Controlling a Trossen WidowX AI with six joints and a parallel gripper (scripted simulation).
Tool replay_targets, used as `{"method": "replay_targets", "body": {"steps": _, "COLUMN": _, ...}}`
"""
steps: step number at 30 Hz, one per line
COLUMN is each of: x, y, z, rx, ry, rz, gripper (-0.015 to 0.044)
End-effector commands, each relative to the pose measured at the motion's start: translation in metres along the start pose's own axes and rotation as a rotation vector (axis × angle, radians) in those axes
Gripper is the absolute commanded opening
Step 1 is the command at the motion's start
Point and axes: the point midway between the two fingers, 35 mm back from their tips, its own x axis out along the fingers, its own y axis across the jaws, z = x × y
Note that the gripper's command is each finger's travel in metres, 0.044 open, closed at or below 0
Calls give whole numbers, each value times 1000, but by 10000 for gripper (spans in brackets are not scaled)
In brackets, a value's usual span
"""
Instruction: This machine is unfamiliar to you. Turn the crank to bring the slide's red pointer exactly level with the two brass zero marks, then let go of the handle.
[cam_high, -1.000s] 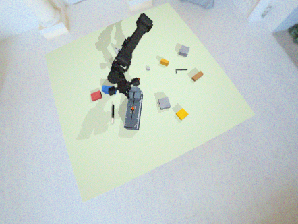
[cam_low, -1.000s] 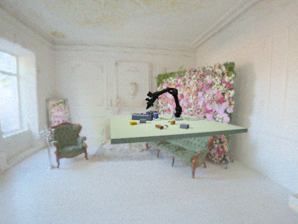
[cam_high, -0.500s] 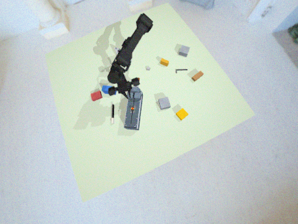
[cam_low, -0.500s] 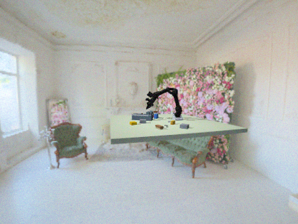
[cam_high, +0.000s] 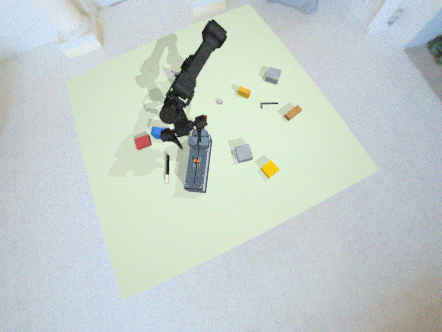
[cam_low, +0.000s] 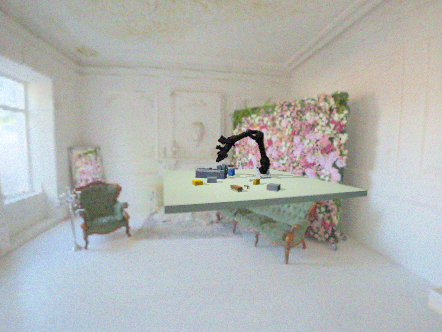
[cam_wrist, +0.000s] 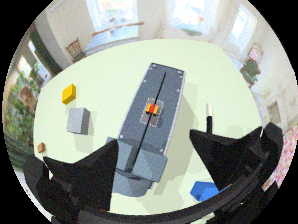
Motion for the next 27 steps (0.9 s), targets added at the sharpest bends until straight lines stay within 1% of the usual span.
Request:
{"method": "replay_targets", "body": {"steps": 1, "x": 0, "y": 0, "z": 0, "rx": 0, "ry": 0, "rz": 0, "gripper": 361}}
{"method": "replay_targets", "body": {"steps": 15, "x": 0, "y": 0, "z": 0, "rx": 0, "ry": 0, "rz": 0, "gripper": 0}}
{"method": "replay_targets", "body": {"steps": 27, "x": 0, "y": 0, "z": 0, "rx": 0, "ry": 0, "rz": 0, "gripper": 0}}
